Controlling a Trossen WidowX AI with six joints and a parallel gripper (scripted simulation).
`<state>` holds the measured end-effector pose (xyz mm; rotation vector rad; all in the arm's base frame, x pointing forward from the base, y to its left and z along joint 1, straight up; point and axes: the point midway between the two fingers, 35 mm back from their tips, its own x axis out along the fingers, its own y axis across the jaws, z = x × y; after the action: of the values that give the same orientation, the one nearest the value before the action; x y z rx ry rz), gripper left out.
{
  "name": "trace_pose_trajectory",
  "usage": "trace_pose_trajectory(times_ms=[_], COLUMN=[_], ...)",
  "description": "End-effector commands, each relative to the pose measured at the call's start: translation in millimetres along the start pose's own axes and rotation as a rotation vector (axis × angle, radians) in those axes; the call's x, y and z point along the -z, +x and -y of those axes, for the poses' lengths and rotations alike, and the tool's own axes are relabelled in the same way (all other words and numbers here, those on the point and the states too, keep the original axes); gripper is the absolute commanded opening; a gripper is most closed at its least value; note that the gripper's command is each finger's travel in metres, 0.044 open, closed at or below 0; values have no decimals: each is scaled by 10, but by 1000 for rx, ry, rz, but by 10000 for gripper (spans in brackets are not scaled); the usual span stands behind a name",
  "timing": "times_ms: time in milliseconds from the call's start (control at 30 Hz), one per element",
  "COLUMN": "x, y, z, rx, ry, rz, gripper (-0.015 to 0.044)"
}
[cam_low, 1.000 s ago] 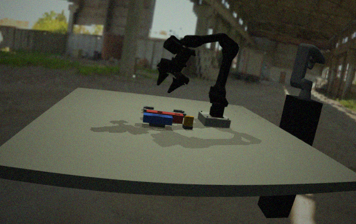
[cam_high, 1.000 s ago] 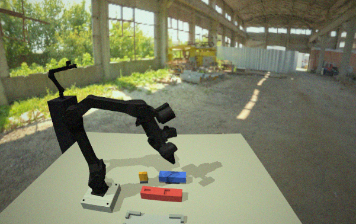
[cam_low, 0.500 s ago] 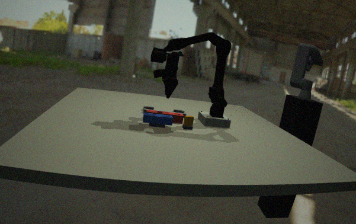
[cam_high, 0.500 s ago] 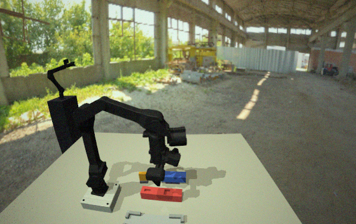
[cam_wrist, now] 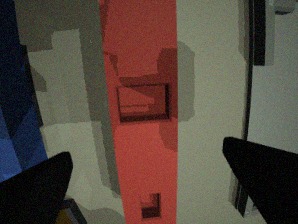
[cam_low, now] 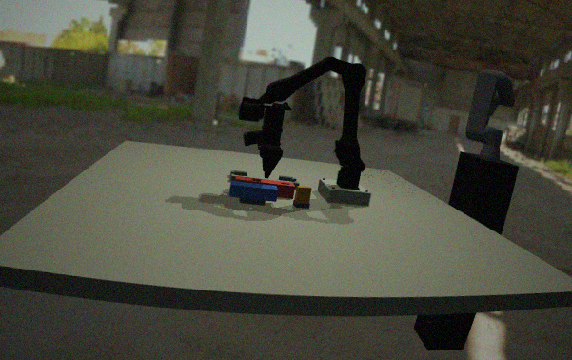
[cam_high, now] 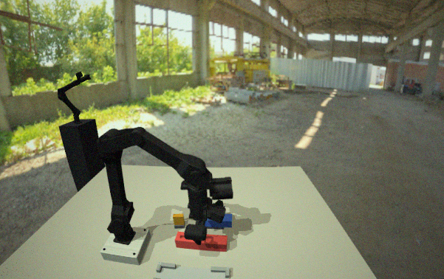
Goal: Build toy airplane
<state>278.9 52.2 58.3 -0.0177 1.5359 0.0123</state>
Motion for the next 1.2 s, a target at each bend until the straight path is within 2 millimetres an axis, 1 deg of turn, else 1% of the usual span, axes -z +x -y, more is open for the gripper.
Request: trace_pose_trajectory(times_ms=[0,967,1067,1167], x=[18,23,26,26], y=[56,524,547,547], z=[-4,-5,-5,-5], rx=[-4,-4,-4,-4], ry=[7,7,7,7], rz=[-7,-7,-7,-7], gripper=[440,440,440,361])
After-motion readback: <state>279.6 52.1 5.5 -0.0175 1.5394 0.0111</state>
